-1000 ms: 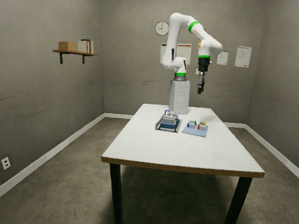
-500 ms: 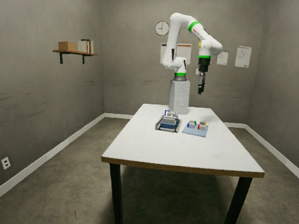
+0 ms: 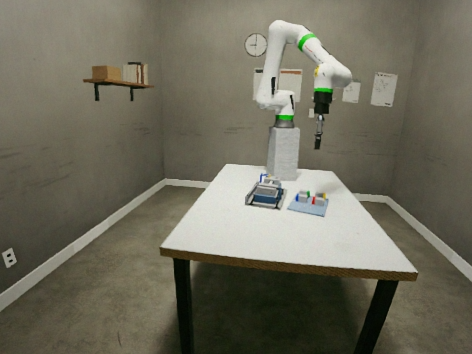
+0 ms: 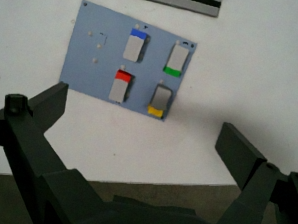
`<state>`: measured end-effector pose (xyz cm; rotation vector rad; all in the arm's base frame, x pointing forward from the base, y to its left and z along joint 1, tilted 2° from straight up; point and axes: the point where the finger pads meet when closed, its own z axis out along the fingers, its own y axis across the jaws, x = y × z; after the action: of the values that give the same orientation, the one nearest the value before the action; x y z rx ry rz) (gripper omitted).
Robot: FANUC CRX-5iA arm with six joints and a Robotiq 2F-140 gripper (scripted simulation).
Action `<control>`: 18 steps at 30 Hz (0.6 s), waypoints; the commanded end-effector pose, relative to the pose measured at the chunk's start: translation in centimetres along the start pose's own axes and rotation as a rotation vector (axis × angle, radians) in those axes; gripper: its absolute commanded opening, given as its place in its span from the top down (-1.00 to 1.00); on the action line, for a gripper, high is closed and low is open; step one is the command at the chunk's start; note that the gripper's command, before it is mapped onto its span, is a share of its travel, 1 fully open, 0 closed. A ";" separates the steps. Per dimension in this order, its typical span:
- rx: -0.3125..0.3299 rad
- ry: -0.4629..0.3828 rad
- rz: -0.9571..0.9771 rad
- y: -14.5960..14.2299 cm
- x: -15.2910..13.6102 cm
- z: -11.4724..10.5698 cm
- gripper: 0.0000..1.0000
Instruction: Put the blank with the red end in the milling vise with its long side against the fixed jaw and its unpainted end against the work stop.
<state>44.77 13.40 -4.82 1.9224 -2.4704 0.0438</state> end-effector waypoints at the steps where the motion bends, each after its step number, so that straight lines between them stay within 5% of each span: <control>1: 0.000 -0.002 -0.058 -0.1 -0.1 0.0 -1.00; 18: 0.001 -0.002 -0.130 -0.1 -0.2 0.0 -1.00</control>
<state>44.80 13.51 -4.95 2.0723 -2.3437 0.0412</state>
